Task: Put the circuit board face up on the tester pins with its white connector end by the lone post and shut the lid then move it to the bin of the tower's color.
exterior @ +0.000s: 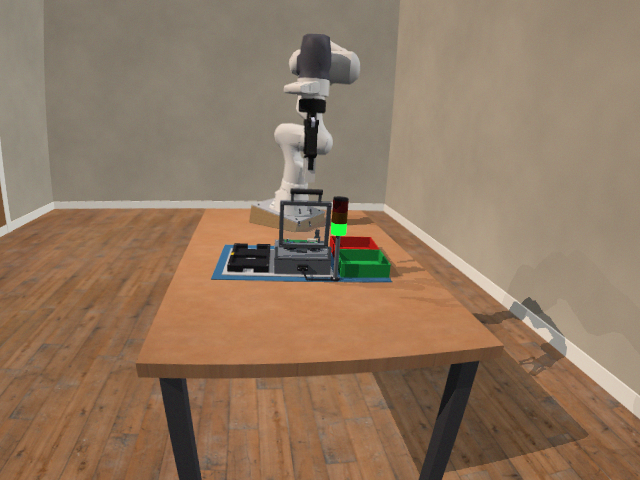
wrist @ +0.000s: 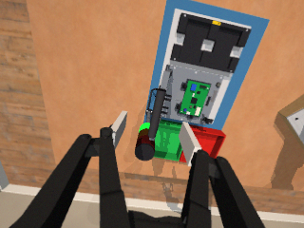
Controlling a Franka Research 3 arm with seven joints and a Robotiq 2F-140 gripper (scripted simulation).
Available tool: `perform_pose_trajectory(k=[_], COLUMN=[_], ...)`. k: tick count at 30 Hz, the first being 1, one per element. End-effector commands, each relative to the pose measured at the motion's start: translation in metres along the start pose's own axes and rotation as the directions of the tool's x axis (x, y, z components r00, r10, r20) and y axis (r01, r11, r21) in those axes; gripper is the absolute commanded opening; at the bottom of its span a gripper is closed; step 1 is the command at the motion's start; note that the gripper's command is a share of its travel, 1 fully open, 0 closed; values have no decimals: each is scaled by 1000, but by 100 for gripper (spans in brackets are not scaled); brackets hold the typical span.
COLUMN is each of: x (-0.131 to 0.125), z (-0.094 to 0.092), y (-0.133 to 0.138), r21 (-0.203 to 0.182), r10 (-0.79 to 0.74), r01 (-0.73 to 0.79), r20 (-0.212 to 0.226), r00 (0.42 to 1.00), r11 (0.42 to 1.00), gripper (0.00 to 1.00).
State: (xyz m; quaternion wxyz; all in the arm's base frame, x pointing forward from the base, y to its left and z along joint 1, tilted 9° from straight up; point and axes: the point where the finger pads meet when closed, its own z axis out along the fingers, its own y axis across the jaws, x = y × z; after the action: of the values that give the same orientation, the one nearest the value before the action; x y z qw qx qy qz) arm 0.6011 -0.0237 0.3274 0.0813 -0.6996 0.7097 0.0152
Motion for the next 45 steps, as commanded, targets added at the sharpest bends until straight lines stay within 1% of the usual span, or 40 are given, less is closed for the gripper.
perform_pose_trajectory(k=[1, 15, 23, 29, 37, 39, 45], x=[2, 2, 2, 2, 2, 2, 2], z=[-1, -1, -1, -1, -1, -1, -1], y=[0, 1, 9, 36, 89, 89, 122], r21=[0, 0, 0, 0, 0, 0, 0], r10=[5, 5, 5, 5, 5, 5, 5], r01=[-5, -5, -5, -5, -5, -5, -5], r20=[-2, -2, -2, -2, -2, -2, -2], r00=[1000, 1000, 1000, 1000, 1000, 1000, 1000], r11=[1000, 1000, 1000, 1000, 1000, 1000, 1000], gripper=[58, 58, 58, 58, 58, 58, 58])
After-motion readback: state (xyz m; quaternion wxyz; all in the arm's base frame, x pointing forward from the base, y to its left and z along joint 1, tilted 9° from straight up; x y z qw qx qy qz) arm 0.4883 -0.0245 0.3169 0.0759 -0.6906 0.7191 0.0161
